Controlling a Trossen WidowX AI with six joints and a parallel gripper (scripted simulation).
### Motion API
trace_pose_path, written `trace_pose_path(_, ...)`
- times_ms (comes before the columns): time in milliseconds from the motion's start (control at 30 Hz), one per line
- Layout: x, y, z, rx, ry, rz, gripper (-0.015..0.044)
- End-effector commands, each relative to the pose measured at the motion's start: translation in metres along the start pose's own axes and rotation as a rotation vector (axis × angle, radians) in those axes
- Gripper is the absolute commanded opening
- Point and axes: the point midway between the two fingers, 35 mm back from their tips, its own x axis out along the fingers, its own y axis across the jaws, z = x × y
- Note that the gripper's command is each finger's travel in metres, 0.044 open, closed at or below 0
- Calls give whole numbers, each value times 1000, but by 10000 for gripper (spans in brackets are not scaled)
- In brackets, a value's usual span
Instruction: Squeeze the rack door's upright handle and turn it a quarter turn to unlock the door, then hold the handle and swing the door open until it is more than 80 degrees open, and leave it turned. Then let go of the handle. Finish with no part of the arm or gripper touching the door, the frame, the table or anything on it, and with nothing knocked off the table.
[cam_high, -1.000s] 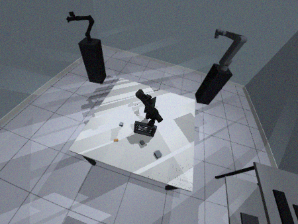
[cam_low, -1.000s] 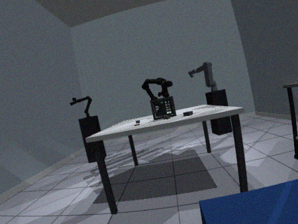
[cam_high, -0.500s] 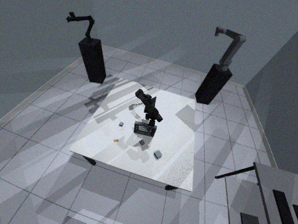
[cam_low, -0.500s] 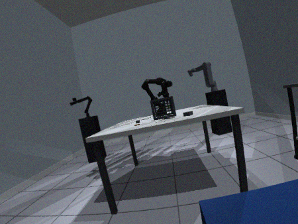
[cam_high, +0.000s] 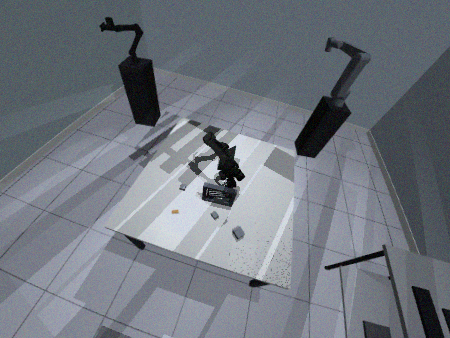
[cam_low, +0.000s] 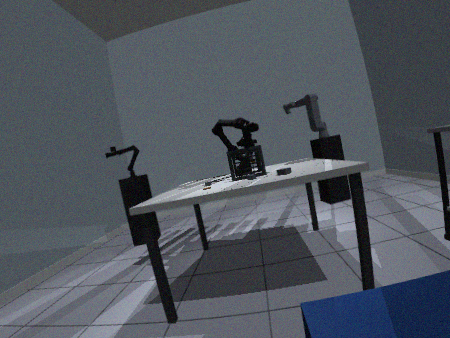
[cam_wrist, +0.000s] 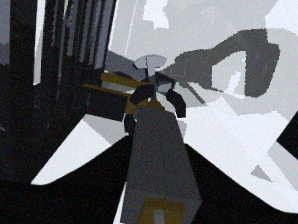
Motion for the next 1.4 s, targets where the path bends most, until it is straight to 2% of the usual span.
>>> trace_pose_path(0, 0, -7, 3, -93, -5, 2, 23)
trace_pose_path(1367, 1, -91, 60, -763, -7, -4, 23)
